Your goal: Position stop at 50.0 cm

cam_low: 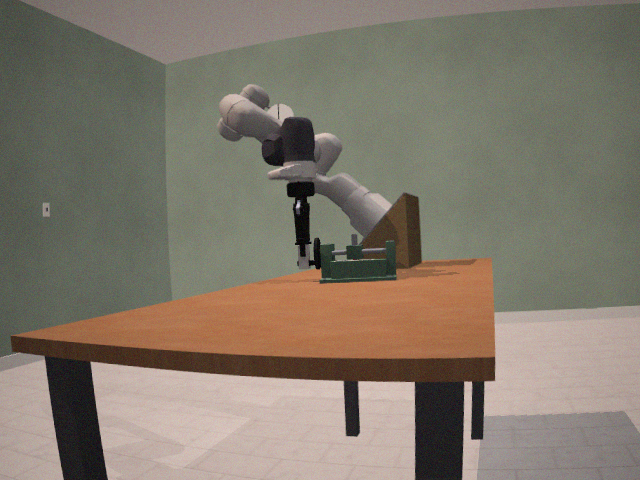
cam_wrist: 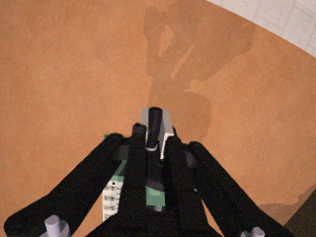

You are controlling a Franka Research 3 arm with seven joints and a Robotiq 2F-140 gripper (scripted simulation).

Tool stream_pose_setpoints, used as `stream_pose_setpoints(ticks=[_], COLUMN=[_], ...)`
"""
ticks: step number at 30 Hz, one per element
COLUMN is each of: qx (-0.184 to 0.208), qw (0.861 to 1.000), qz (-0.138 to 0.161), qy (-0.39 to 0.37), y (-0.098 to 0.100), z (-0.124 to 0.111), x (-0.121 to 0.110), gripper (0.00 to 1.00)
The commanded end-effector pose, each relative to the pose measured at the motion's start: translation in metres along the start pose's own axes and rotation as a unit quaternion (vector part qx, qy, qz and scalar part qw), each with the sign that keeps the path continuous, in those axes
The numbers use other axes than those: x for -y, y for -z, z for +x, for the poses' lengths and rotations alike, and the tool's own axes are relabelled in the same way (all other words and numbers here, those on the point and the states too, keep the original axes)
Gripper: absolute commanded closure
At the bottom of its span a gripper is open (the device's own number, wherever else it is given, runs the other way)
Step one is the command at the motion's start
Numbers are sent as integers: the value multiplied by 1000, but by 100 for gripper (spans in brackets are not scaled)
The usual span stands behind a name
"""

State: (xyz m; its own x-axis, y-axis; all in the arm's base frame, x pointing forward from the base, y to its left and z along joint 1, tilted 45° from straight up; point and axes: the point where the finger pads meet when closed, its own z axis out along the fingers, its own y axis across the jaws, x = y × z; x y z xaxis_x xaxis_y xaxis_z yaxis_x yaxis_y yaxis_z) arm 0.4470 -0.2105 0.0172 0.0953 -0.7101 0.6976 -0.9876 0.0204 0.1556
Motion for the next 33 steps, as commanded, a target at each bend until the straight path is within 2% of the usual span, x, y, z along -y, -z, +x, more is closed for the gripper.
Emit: stream_pose_setpoints(ticks=[1,11,12,33], qx=[1,1,1,1], qw=[1000,1000,1000,1000], qz=[4,4,4,4], qy=[1,1,1,1], y=[3,3,3,3], z=[0,0,0,0], x=[5,5,5,5], gripper=[96,96,67,67])
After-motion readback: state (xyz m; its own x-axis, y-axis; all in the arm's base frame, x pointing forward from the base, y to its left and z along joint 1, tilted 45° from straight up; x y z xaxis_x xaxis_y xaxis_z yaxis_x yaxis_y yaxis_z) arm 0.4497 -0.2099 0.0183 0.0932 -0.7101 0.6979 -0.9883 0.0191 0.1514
